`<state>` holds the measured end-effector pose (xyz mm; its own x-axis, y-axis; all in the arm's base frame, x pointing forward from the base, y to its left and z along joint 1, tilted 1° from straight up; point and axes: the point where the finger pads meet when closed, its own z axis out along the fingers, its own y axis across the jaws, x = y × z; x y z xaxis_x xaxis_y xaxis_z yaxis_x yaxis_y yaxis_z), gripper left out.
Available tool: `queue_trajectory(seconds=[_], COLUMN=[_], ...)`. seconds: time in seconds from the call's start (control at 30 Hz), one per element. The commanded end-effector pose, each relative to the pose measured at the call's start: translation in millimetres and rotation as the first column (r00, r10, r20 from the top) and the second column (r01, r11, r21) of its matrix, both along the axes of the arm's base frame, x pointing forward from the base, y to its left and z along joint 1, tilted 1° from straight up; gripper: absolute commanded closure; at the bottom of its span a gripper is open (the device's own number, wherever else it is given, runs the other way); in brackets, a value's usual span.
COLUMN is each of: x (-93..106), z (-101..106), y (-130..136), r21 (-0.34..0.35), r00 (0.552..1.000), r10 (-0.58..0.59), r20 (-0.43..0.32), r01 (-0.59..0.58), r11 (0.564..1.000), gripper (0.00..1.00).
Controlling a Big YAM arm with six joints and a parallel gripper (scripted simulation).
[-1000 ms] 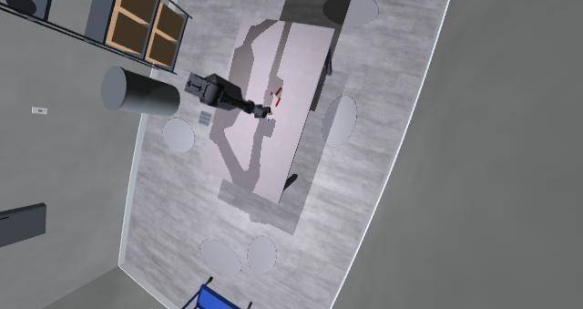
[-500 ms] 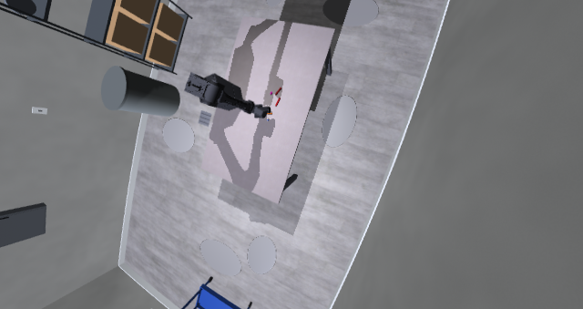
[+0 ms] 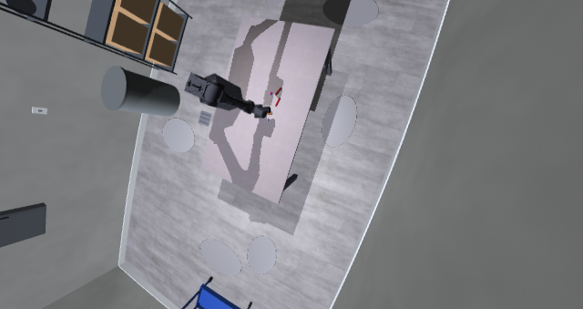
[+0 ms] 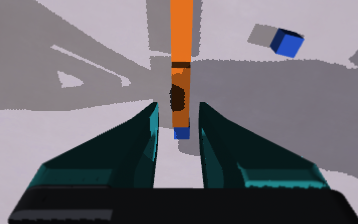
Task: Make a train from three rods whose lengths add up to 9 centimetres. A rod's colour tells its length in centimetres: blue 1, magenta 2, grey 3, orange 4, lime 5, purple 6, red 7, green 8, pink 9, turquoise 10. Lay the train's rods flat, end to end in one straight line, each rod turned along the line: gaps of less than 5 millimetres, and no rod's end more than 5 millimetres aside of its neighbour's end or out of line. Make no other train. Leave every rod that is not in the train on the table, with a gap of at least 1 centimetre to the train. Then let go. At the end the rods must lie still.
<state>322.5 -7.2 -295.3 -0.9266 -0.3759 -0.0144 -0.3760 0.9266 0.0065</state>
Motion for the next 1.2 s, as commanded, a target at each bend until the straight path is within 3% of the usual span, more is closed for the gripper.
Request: queue_trajectory(seconds=[0.0, 1.17], x=[10.0, 1.8], z=[-0.1, -1.0], y=[-1.7, -5.0], r21=[0.002, 0.003], r00=[1.0, 1.0], r10=[0.005, -0.001], r20=[0.026, 0.014], r01=[-0.005, 0.001], r11=[1.0, 1.0], gripper=[0.77, 0.77])
